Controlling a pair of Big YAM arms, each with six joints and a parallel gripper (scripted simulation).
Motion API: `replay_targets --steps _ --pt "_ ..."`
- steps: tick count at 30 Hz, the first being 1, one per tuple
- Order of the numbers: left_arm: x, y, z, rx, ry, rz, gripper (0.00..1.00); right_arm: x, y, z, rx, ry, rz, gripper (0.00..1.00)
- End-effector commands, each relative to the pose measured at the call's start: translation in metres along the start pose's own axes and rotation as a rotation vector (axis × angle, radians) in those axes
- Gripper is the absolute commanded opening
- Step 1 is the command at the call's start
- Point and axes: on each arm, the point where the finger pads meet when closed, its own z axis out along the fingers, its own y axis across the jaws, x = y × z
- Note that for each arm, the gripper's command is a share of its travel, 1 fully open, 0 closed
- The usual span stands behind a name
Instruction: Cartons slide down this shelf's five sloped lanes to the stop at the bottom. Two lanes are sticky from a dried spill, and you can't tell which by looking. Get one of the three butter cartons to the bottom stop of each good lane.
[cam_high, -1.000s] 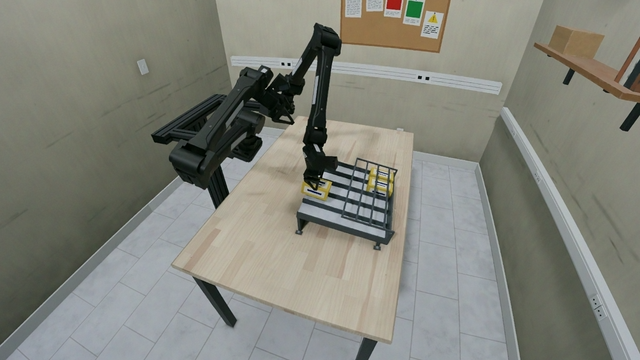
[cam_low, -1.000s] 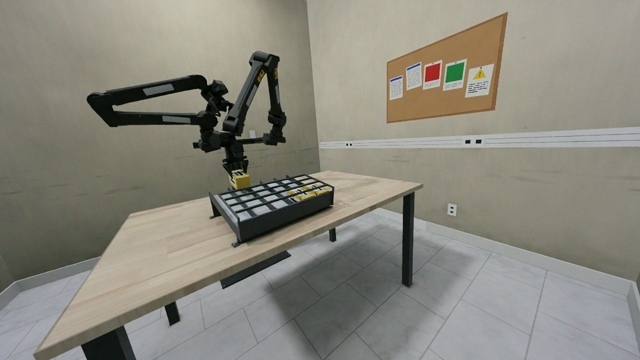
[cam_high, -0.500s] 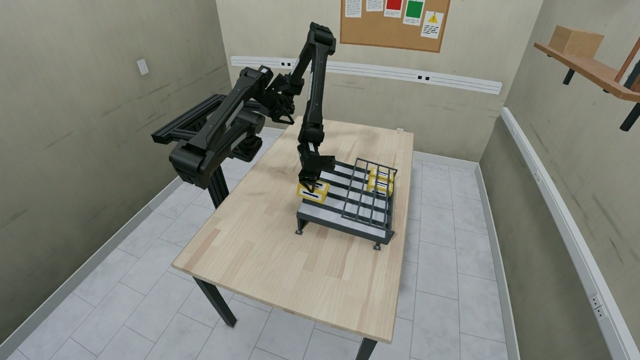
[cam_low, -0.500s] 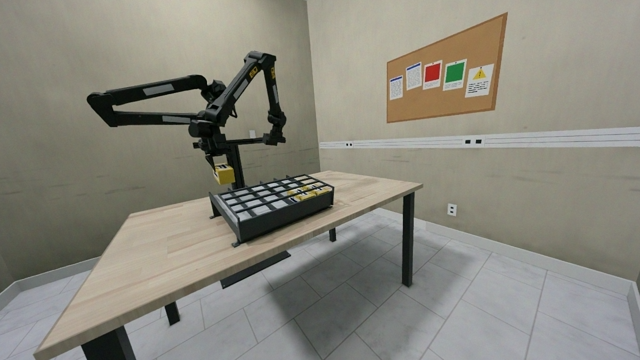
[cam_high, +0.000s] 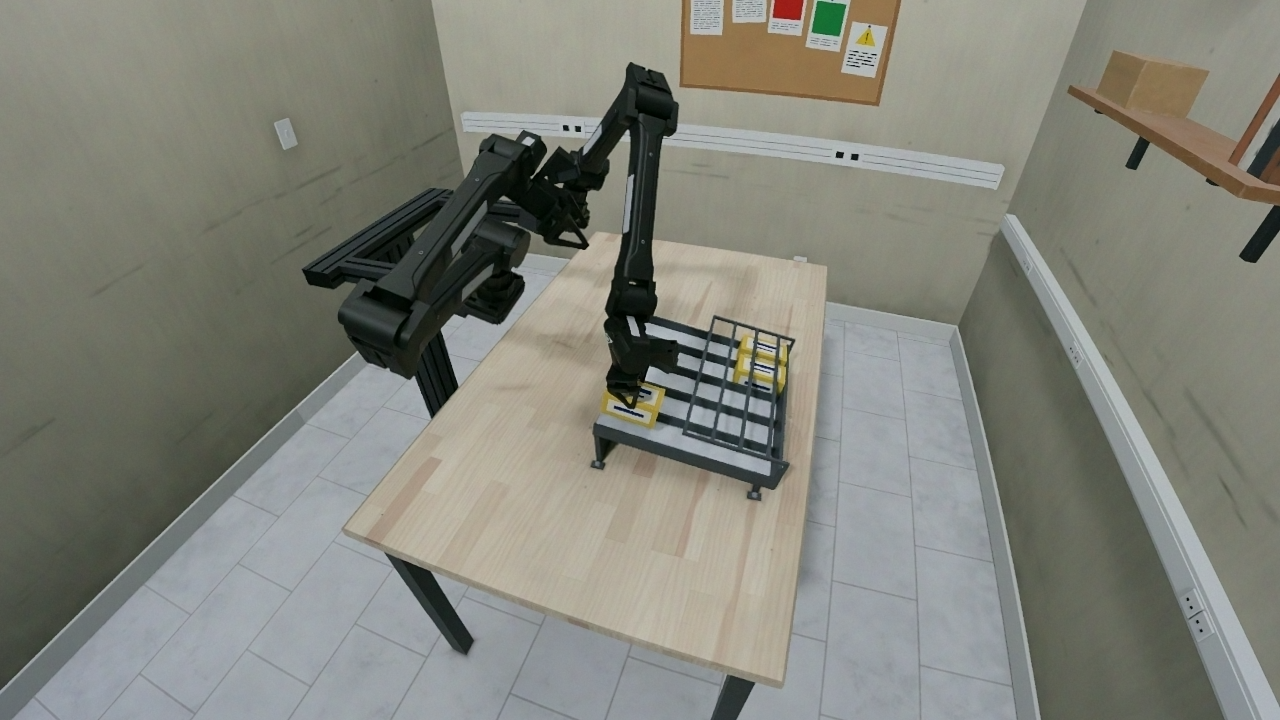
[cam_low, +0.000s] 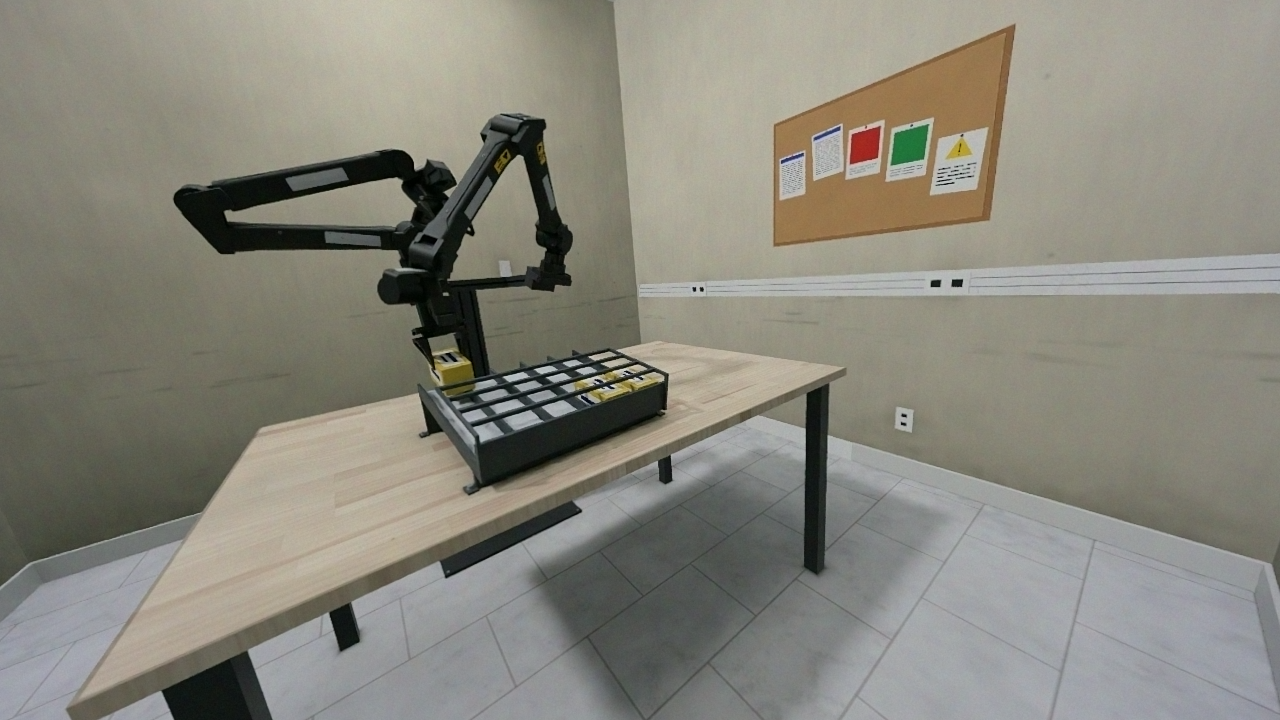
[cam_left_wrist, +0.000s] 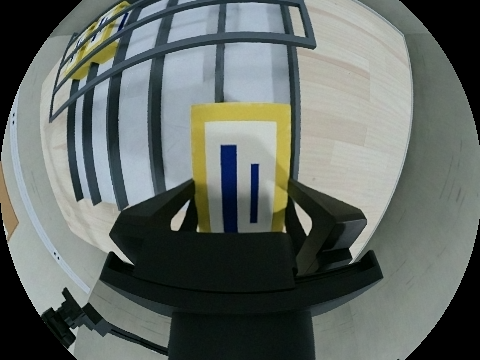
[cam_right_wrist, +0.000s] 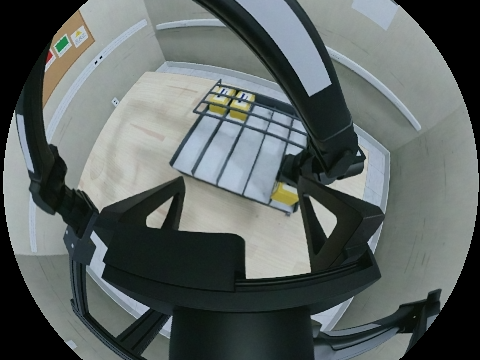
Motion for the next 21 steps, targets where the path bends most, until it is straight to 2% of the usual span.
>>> replay_targets --steps 1,7,15,21 --pt "-0.01 -0.037 -0.021 0.072 -0.05 -0.019 0.59 -0.024 -0.003 -0.014 -0.019 -0.014 0.053 1.0" --pt "0.004 -0.028 0.019 0.054 -0.041 -0.008 0.59 -0.024 -0.003 -0.014 -0.019 -0.014 0.053 1.0" --pt "-0.019 -0.038 0.009 0.064 -0.046 -0.021 0.59 -0.024 -0.003 -0.014 -0.019 -0.014 0.053 1.0" --pt "-0.006 -0.028 0.043 0.048 -0.036 -0.021 0.59 -0.024 -0.003 -0.014 -0.019 -0.014 0.053 1.0"
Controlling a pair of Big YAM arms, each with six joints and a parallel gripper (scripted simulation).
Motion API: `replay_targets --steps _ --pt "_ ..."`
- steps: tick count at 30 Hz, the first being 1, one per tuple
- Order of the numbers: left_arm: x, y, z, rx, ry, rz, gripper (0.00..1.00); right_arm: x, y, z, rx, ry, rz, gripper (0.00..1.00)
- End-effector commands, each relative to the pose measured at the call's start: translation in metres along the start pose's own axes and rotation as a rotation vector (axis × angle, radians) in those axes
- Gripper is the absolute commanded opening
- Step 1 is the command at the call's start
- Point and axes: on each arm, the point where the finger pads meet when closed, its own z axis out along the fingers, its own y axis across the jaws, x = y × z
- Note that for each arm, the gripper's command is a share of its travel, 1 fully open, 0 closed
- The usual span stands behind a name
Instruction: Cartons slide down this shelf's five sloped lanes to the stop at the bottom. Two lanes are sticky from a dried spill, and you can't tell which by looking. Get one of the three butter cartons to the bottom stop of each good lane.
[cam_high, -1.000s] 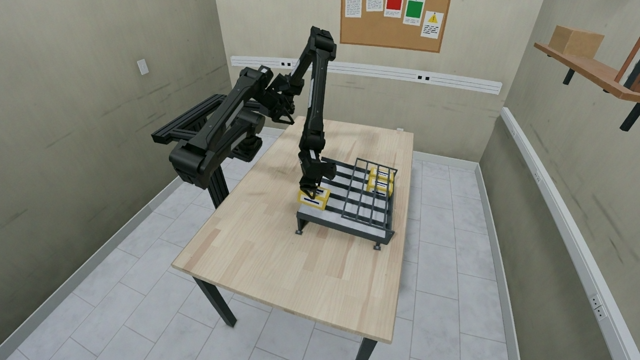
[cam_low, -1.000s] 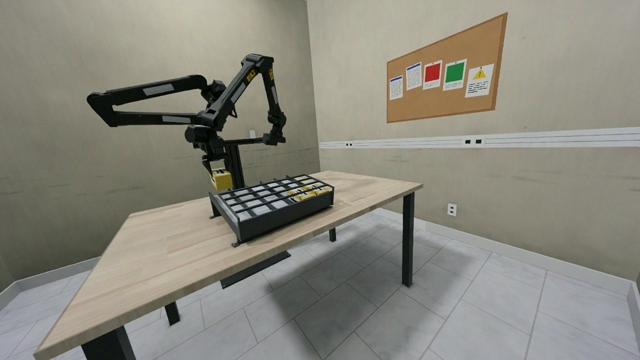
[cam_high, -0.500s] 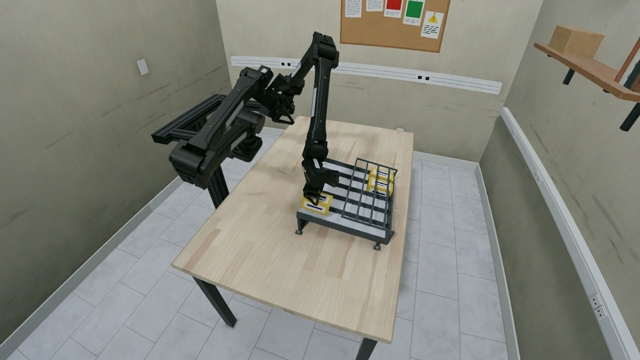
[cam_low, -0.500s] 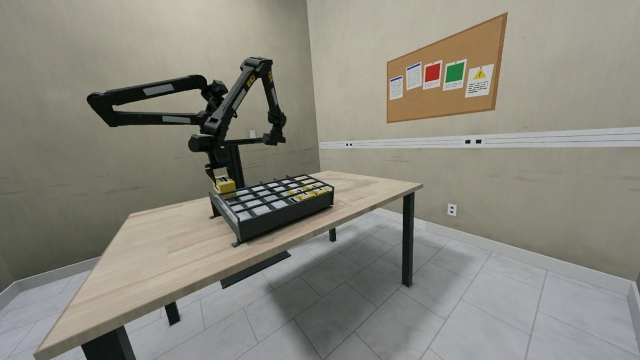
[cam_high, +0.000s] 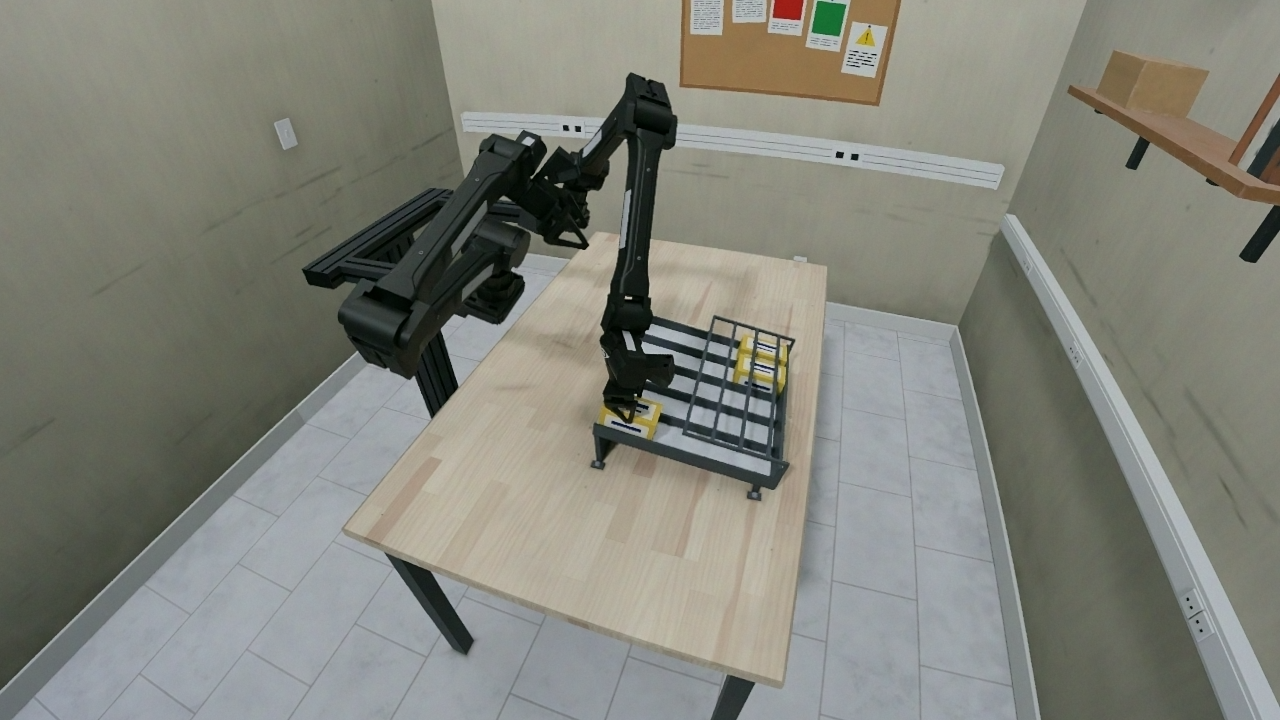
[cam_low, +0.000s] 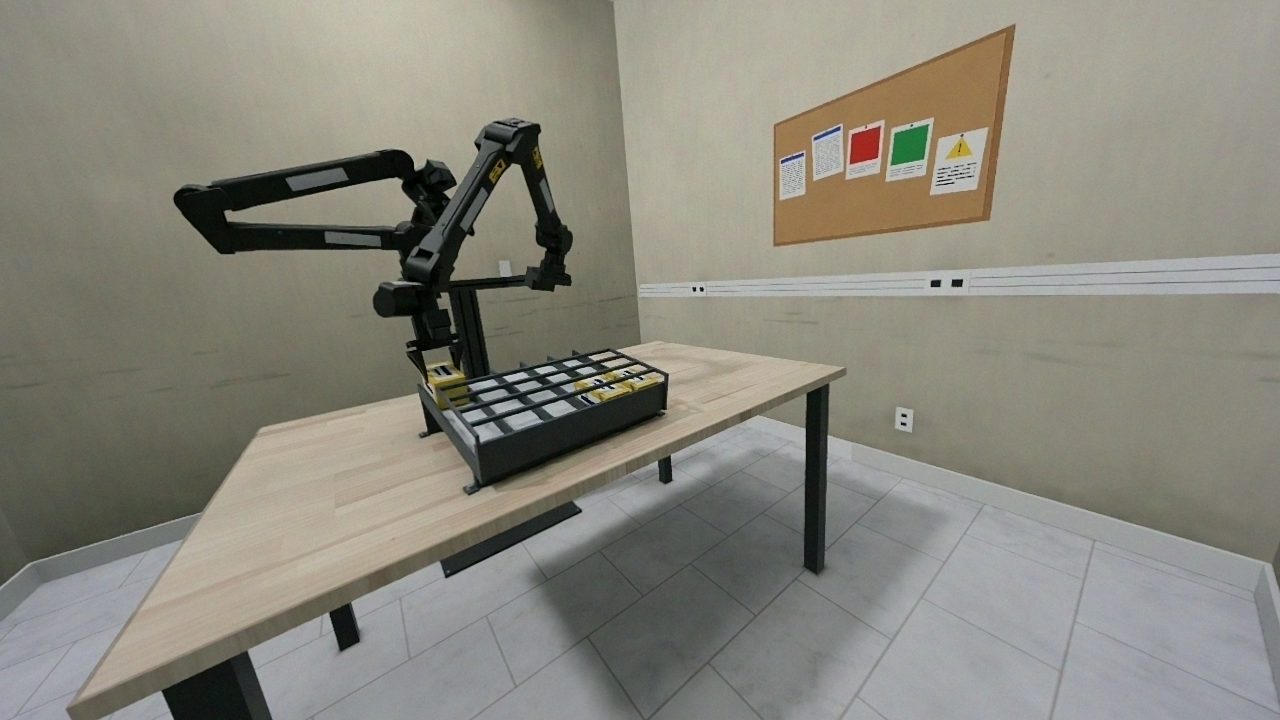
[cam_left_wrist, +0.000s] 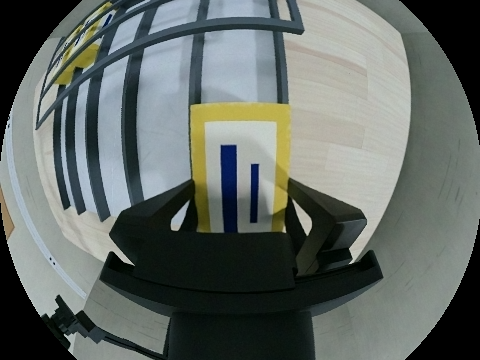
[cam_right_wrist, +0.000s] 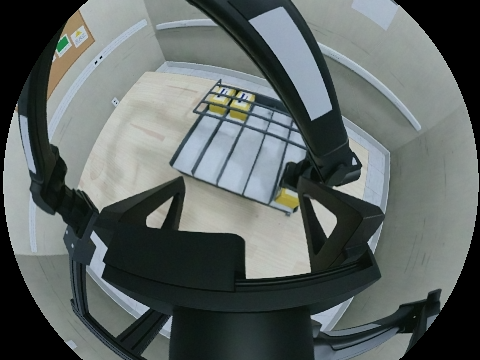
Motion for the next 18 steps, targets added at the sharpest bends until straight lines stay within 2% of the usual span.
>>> replay_targets --steps 1,7,8,9,10,14,15,18 --pt "-0.008 -0.006 0.021 0.017 -0.016 -0.013 0.59 -0.024 -0.003 -0.014 -0.019 -0.014 0.053 1.0" --pt "-0.001 -0.004 0.004 0.03 -0.021 -0.013 0.59 -0.024 -0.003 -0.014 -0.019 -0.014 0.053 1.0" --pt "-0.008 -0.013 -0.01 0.044 -0.031 -0.019 0.59 -0.024 -0.003 -0.014 -0.019 -0.014 0.053 1.0" --pt "-0.013 -0.02 -0.019 0.059 -0.04 -0.025 0.71 -0.024 -0.003 -0.014 -0.019 -0.014 0.053 1.0" --pt "-0.012 -0.019 -0.019 0.056 -0.037 -0.023 0.78 -0.024 -0.003 -0.014 -0.019 -0.014 0.053 1.0" --pt "-0.017 -0.02 -0.025 0.054 -0.037 -0.025 0.78 -0.024 -0.003 -0.014 -0.019 -0.014 0.053 1.0" --pt "-0.012 -0.019 -0.027 0.049 -0.035 -0.018 0.89 -0.024 -0.003 -0.014 -0.019 -0.014 0.053 1.0" --pt "0.0 -0.012 -0.031 0.024 -0.022 -0.002 0.91 -0.024 -0.003 -0.014 -0.019 -0.014 0.053 1.0"
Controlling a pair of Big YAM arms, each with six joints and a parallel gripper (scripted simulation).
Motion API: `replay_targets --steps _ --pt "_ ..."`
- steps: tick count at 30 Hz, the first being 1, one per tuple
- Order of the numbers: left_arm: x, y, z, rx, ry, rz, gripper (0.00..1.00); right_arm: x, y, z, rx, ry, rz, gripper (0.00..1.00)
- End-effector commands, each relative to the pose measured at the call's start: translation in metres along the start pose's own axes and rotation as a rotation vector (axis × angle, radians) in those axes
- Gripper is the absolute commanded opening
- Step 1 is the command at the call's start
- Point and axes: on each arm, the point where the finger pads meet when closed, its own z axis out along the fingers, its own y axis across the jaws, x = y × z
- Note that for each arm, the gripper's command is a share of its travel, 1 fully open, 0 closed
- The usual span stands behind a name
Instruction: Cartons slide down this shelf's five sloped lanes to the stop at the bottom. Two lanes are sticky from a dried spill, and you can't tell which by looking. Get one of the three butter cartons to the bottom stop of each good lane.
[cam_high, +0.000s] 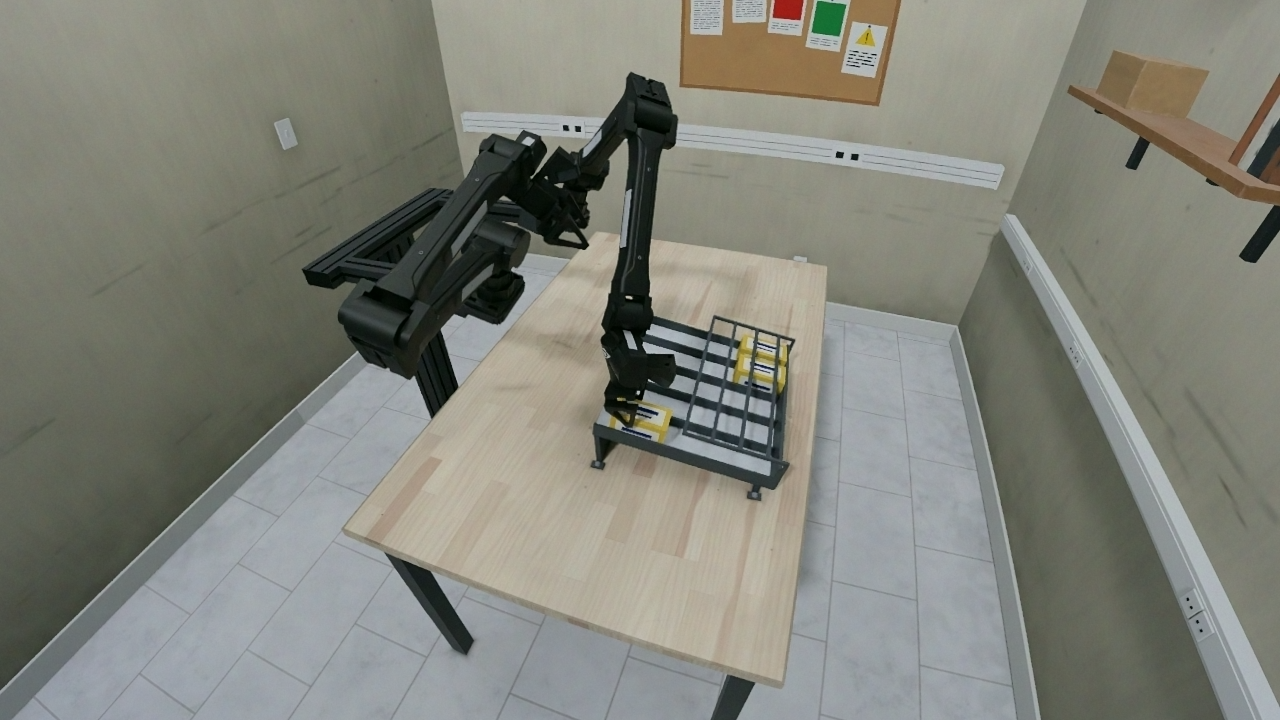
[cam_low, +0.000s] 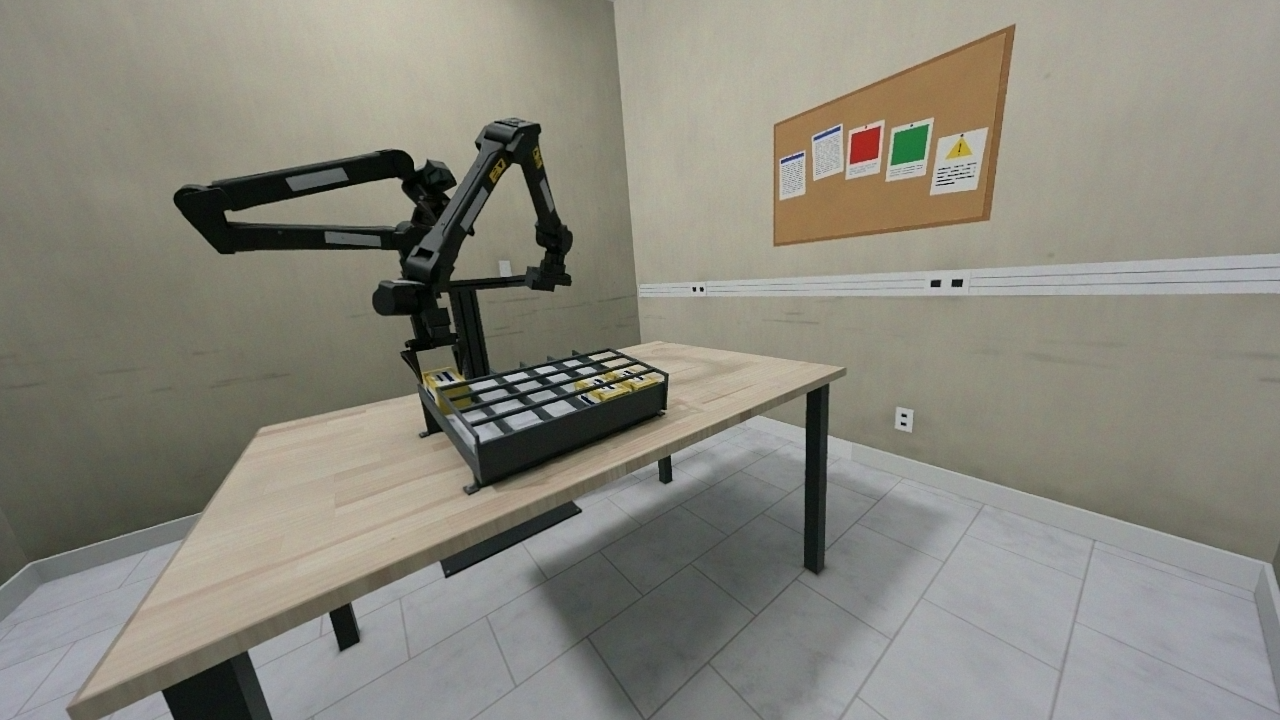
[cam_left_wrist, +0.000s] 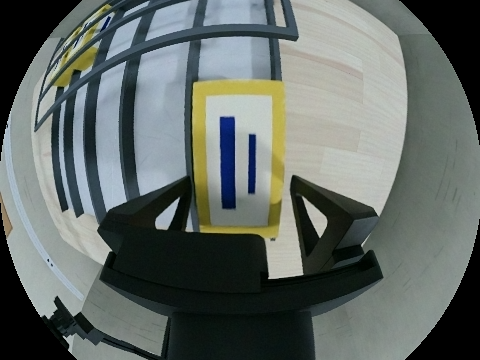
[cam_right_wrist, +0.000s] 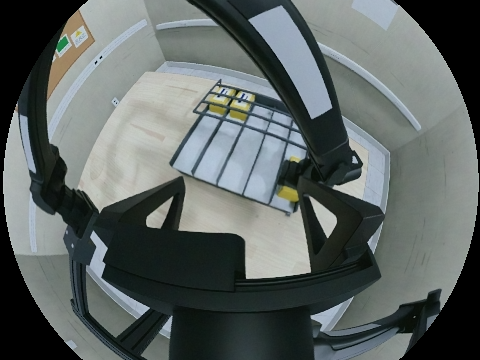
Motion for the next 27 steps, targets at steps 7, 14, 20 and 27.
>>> replay_targets --steps 7,14,20,27 --pt "0.005 -0.01 -0.05 0.011 -0.008 0.008 1.0 -0.024 -0.003 -0.014 -0.019 -0.014 0.053 1.0" --pt "-0.003 0.005 -0.074 -0.007 0.009 -0.028 1.0 -0.024 -0.003 -0.014 -0.019 -0.014 0.053 1.0" --pt "-0.026 0.026 -0.057 0.013 0.033 0.014 1.0 -0.024 -0.003 -0.014 -0.019 -0.014 0.053 1.0" --pt "-0.016 0.026 -0.04 0.054 0.028 0.129 1.0 -0.024 -0.003 -0.014 -0.019 -0.014 0.053 1.0"
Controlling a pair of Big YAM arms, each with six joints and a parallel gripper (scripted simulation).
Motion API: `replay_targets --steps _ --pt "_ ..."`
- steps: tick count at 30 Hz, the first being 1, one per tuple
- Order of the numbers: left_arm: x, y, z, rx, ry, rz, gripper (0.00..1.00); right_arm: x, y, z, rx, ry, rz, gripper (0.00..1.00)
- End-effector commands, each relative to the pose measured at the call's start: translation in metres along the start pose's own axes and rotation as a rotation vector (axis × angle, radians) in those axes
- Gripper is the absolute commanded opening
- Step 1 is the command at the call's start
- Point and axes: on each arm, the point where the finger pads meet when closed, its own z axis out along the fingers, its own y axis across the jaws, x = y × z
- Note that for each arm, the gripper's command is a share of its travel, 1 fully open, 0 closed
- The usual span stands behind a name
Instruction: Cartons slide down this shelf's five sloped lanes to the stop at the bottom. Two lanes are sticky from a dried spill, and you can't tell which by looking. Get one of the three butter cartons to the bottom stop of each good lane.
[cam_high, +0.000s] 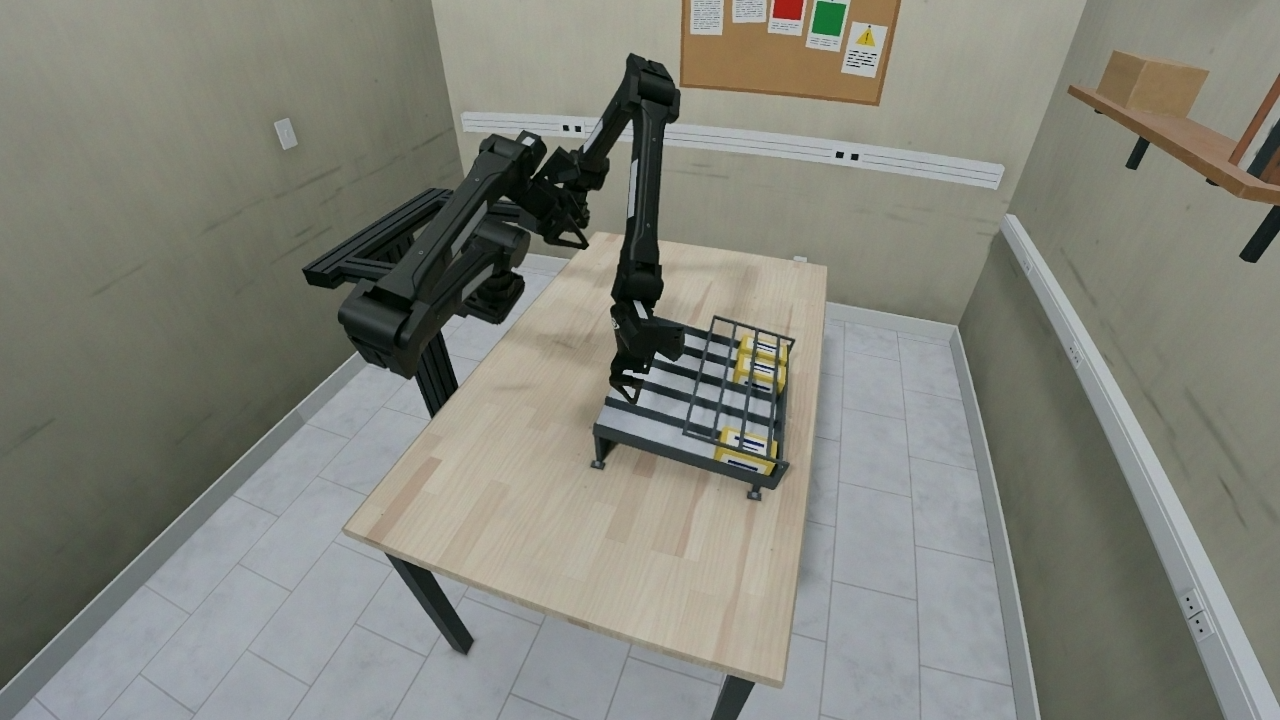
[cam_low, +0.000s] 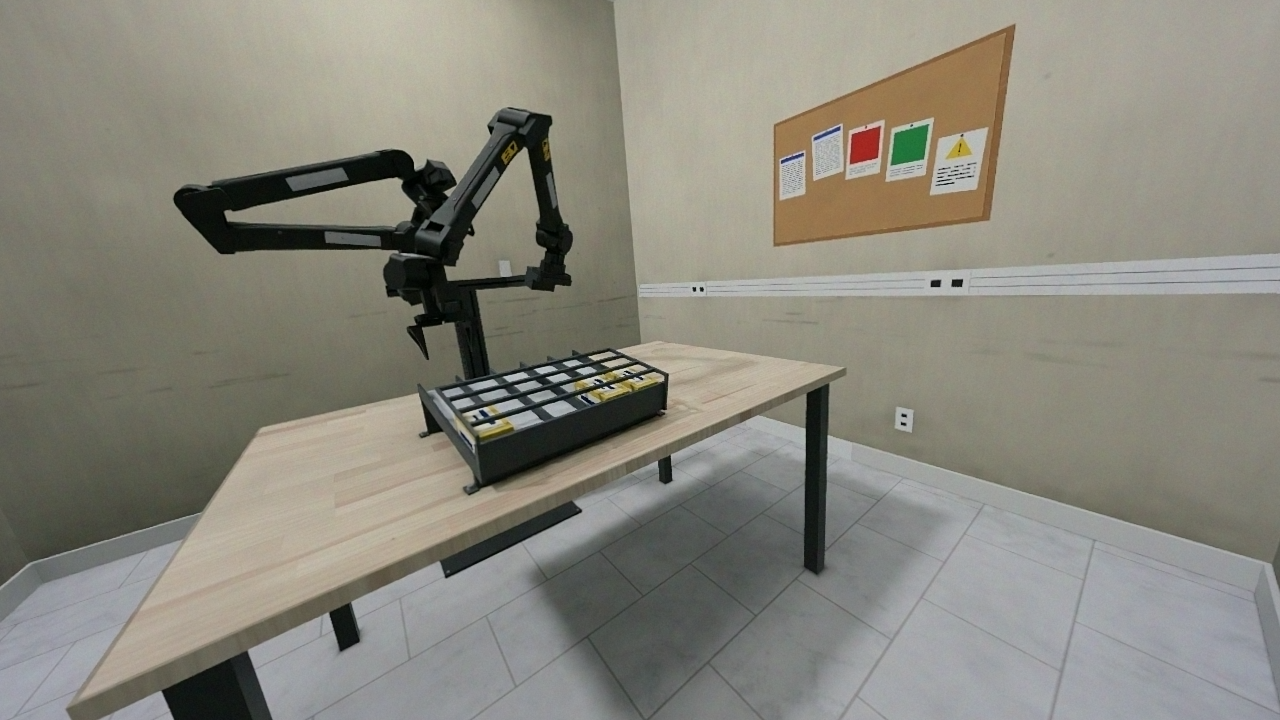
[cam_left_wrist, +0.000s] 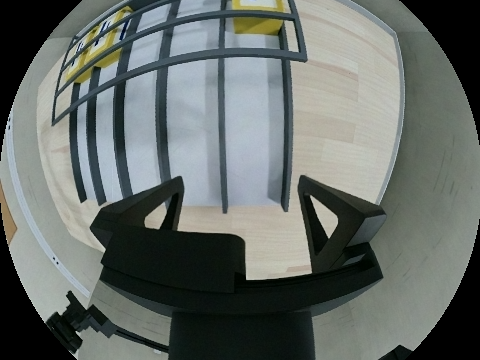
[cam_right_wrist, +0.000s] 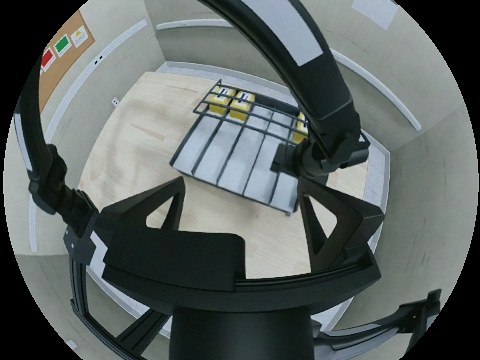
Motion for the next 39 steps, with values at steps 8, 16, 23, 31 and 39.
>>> replay_targets --steps 8,16,23,31,39 --pt "0.004 -0.009 0.016 0.137 -0.066 0.283 1.0 -0.024 -0.003 -0.014 -0.019 -0.014 0.053 1.0" --pt "0.005 -0.01 0.02 0.192 -0.115 0.403 1.0 -0.024 -0.003 -0.014 -0.019 -0.014 0.053 1.0" --pt "0.005 -0.012 0.022 0.249 -0.187 0.544 1.0 -0.024 -0.003 -0.014 -0.019 -0.014 0.053 1.0" --pt "0.003 -0.014 0.017 0.294 -0.267 0.664 1.0 -0.024 -0.003 -0.014 -0.019 -0.014 0.053 1.0" --pt "0.001 -0.014 0.01 0.335 -0.384 0.822 1.0 -0.024 -0.003 -0.014 -0.019 -0.014 0.053 1.0"
